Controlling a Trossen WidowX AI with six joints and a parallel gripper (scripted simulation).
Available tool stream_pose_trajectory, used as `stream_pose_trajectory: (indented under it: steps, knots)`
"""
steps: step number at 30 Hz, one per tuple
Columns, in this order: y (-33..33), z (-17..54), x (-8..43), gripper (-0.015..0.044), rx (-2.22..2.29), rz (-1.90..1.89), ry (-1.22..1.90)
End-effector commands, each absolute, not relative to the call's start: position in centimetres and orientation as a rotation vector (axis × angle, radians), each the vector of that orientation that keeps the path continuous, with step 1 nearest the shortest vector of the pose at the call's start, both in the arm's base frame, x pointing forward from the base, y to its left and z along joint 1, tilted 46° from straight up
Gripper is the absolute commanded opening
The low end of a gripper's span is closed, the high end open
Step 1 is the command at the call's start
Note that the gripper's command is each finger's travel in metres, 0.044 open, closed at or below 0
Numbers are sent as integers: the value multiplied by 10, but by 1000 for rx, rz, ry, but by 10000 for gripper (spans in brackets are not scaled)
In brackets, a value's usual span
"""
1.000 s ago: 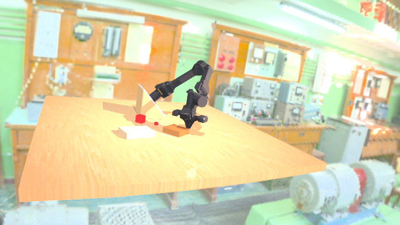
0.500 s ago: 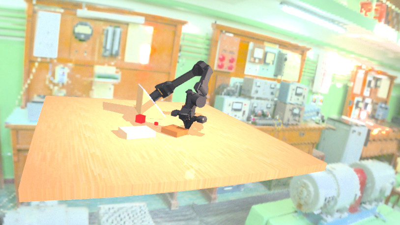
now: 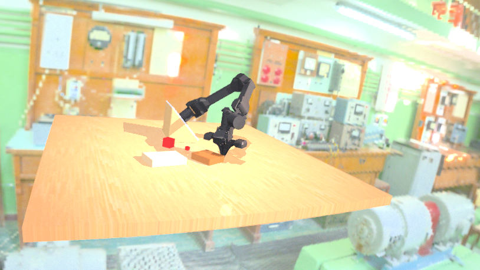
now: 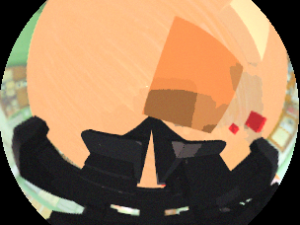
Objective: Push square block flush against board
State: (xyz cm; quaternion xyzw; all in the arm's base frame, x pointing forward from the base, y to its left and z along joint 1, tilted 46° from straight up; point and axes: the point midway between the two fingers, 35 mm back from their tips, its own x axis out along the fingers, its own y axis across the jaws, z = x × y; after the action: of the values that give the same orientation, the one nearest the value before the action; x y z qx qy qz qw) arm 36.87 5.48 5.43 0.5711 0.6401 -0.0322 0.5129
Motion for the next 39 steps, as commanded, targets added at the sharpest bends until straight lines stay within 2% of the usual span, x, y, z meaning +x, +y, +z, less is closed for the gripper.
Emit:
stream_pose_trajectory:
  steps: [1,39]
  knots:
    - [52,51,372,0,1369,-75,1542]
    - [47,46,375,0,1369,-75,1542]
